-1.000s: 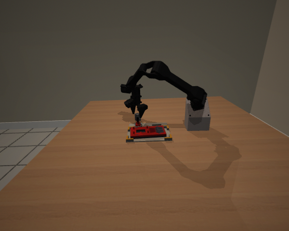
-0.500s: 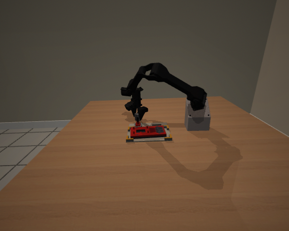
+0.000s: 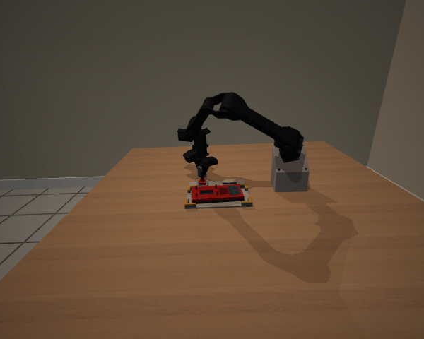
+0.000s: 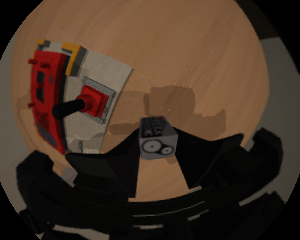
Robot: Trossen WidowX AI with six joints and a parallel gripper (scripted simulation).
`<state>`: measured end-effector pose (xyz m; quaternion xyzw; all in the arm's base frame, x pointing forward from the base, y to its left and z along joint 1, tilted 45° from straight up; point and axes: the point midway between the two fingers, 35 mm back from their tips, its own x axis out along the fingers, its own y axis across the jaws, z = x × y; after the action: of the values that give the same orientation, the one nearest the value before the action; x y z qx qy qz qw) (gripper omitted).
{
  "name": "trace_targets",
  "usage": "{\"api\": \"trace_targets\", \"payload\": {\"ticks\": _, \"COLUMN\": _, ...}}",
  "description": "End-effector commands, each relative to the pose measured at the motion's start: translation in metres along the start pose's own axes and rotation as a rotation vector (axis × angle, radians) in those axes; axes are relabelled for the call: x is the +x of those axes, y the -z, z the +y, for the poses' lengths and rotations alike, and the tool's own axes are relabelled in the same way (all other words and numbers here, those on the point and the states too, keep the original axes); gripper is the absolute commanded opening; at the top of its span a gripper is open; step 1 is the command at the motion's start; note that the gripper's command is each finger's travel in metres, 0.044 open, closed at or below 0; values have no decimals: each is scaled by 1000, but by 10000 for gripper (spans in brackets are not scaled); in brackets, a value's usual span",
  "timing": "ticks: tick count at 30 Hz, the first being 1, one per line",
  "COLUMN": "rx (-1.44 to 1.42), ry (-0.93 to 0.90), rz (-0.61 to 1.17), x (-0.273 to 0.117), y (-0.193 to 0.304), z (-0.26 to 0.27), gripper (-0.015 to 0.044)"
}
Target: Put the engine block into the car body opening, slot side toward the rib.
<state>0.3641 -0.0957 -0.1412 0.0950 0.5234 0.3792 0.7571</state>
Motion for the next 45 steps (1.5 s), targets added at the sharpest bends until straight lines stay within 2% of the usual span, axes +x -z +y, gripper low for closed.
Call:
{"api": "trace_targets", "payload": {"ticks": 1, "rx": 8, "ry": -4, "rz": -3, "x": -1, "y": 0, "z": 1, "gripper": 26}}
{"api": "trace_targets", "payload": {"ticks": 2, "rx": 8, "ry": -3, "rz": -3, "x": -4, "y": 0, "z": 0, "gripper": 0}}
{"api": "trace_targets", "payload": {"ticks": 45, "rx": 9, "ry": 0, "rz": 2, "x": -135, "y": 10, "z": 8, "gripper": 0}}
